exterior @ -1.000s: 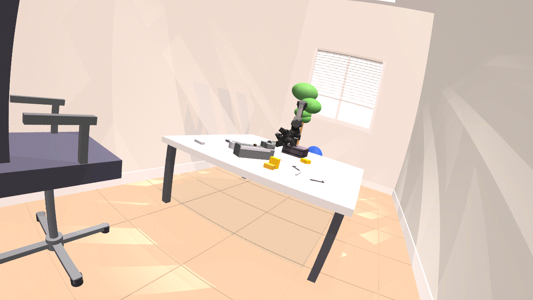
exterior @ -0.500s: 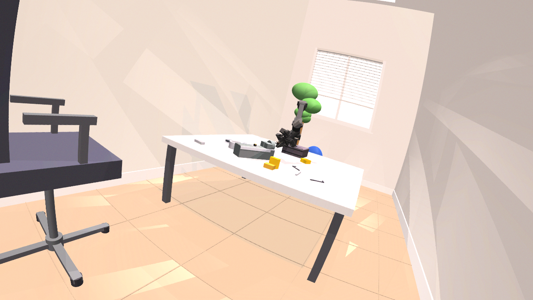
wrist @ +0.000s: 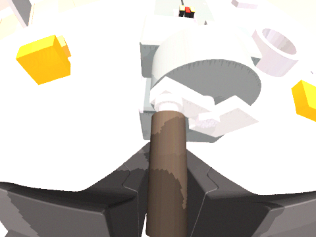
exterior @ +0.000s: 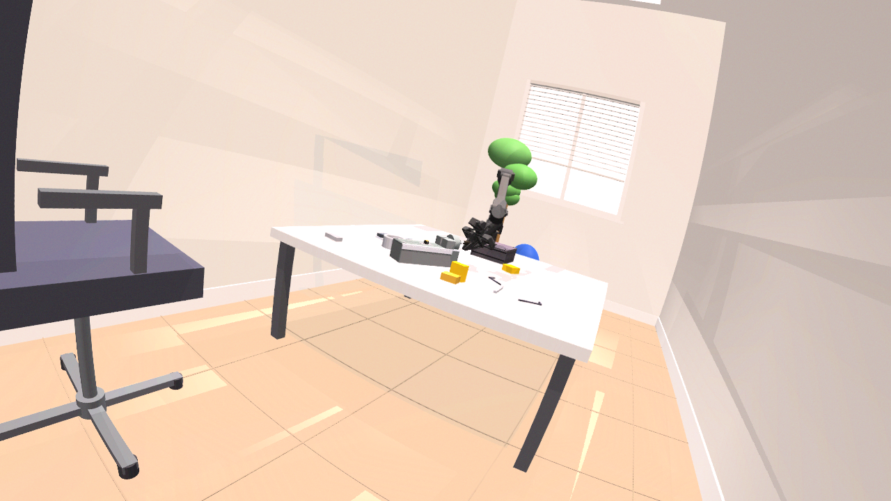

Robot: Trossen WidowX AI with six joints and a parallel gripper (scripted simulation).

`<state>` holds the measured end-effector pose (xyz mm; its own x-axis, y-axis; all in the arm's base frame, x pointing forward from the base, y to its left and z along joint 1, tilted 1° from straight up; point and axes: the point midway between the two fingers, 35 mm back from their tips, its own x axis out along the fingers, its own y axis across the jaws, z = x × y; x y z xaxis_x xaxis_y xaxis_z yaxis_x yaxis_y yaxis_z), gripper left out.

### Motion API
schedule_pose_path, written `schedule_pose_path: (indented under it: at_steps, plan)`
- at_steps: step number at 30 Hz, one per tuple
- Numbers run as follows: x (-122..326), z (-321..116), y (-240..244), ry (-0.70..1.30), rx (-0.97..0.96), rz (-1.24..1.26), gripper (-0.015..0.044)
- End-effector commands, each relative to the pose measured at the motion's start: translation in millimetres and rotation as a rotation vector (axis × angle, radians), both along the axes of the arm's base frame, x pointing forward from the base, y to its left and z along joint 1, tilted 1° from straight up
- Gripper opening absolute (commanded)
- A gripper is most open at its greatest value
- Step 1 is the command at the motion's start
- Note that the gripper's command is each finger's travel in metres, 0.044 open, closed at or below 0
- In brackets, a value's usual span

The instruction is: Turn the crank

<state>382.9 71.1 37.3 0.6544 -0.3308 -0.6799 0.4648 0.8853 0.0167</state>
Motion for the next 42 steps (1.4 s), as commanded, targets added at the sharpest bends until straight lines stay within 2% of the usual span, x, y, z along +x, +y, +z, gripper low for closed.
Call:
schedule_pose_path:
  at_steps: [1,33,42]
  plan:
    - [2.7,-8.2,4.5,0.003,0.006,0.005,0.0]
    - [2.3,-11.1,3.5,0.001,0.0,0.003,0.0]
    - [2.3,-11.1,3.5,0.001,0.0,0.003,0.0236]
